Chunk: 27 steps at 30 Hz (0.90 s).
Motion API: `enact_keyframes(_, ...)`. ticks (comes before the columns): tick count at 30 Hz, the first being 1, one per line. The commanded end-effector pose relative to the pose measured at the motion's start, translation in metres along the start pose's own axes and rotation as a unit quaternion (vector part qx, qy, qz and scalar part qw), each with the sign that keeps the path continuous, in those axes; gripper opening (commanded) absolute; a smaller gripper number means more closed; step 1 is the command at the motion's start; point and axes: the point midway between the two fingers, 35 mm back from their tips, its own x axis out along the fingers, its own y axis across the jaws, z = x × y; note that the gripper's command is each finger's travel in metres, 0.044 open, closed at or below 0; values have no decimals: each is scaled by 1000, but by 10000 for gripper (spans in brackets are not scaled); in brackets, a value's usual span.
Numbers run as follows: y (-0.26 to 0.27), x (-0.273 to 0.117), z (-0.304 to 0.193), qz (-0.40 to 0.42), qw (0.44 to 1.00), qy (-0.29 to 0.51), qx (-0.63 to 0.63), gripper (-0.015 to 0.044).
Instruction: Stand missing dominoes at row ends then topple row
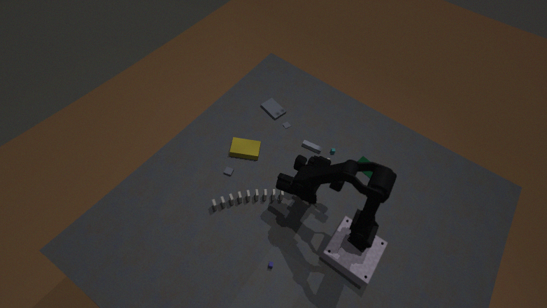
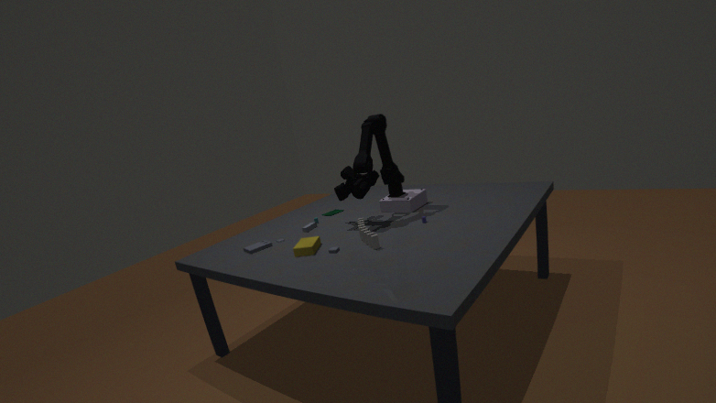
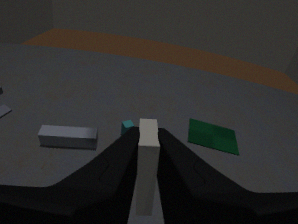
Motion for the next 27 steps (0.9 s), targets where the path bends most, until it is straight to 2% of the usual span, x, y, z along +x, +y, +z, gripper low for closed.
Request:
enact_keyframes(1,2,-9,4,38,997,-60,27,26)
enact_keyframes(4,3,-13,5,53,995,-80,38,26)
enact_keyframes(27,4,-12,1,53,995,-79,38,26)
